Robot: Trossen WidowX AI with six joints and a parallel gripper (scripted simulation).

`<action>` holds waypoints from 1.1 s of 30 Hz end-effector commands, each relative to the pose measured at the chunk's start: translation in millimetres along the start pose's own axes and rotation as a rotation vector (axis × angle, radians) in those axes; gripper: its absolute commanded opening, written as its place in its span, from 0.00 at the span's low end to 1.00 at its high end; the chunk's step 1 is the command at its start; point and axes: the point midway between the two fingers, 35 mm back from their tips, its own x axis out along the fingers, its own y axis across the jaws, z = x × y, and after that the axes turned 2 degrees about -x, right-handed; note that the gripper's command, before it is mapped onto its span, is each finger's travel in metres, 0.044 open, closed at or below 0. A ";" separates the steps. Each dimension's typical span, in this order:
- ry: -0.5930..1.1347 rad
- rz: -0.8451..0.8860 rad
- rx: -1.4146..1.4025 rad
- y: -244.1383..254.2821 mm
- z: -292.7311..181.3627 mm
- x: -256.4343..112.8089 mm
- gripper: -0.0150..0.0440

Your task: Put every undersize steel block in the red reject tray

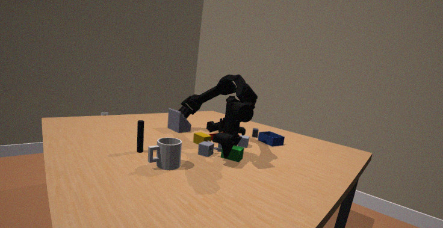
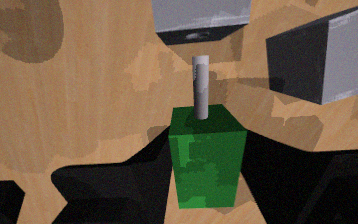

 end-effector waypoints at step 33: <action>0.016 0.004 0.004 1.1 8.3 4.8 0.25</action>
